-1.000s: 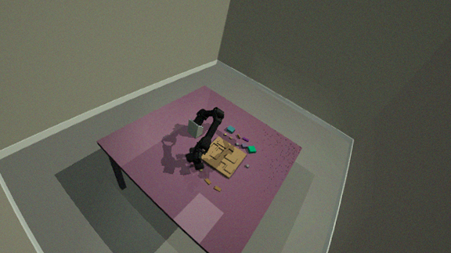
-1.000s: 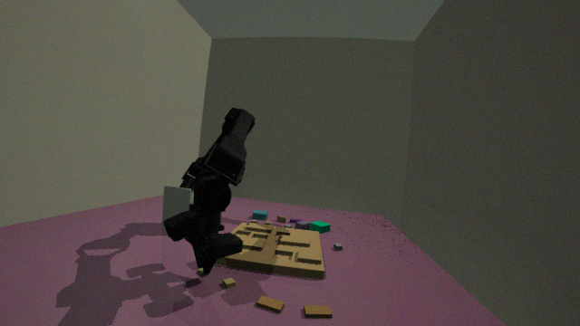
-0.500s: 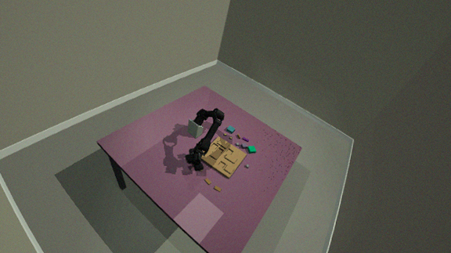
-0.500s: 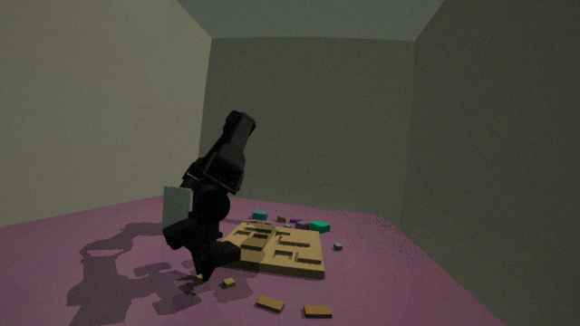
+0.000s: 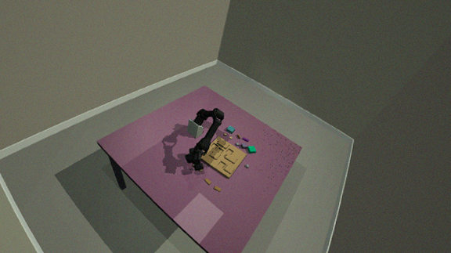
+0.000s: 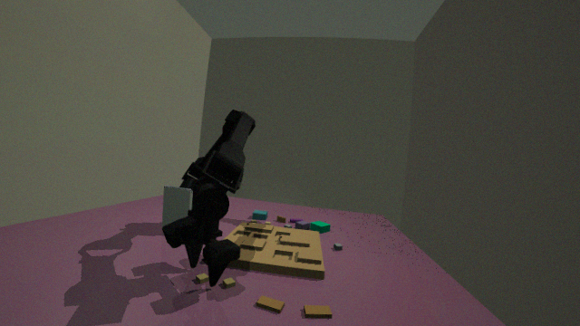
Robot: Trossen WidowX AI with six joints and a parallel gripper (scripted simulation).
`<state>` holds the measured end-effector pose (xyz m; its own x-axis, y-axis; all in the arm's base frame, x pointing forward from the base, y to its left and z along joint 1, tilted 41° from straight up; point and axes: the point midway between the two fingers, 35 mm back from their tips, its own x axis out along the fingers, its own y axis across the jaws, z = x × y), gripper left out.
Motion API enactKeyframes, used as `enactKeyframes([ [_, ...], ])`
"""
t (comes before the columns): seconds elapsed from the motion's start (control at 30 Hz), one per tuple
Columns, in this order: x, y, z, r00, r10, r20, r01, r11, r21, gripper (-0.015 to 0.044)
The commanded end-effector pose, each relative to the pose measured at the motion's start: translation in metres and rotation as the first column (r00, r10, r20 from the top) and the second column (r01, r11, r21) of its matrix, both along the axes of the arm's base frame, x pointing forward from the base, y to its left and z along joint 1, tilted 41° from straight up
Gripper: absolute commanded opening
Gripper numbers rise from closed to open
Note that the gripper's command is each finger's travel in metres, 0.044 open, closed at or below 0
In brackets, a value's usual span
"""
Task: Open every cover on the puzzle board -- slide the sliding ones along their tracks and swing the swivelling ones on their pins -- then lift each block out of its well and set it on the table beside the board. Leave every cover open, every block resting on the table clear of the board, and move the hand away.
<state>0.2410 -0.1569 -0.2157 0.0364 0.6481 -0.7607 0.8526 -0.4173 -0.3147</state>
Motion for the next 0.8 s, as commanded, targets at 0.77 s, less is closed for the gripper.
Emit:
enactKeyframes([
  [0.77, -0.002, -0.049, 0.056, 1.000, 0.000, 0.005, 0.000, 1.000, -0.010, 0.0440],
])
